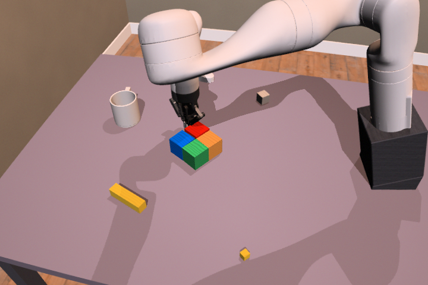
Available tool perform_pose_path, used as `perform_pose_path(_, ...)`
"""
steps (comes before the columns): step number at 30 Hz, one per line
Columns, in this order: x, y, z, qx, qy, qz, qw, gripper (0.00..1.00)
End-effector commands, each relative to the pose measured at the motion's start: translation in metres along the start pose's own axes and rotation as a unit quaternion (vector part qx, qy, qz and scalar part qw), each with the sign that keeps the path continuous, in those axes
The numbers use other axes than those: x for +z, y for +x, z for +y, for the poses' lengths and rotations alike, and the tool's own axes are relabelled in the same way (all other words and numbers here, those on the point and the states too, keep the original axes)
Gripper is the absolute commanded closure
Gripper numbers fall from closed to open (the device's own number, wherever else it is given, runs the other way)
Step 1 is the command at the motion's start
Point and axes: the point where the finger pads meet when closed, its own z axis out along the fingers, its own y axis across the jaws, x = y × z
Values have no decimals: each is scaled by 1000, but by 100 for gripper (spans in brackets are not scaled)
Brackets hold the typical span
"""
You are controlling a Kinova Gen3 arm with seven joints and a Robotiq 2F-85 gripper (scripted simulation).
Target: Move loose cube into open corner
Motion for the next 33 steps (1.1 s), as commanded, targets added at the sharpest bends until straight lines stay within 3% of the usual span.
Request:
perform_pose_path(1, 0, 1, -2, -4, 6, 1, 1000, 90)
perform_pose_path(33, 0, 1, 1, -4, 6, 1, 1000, 90)
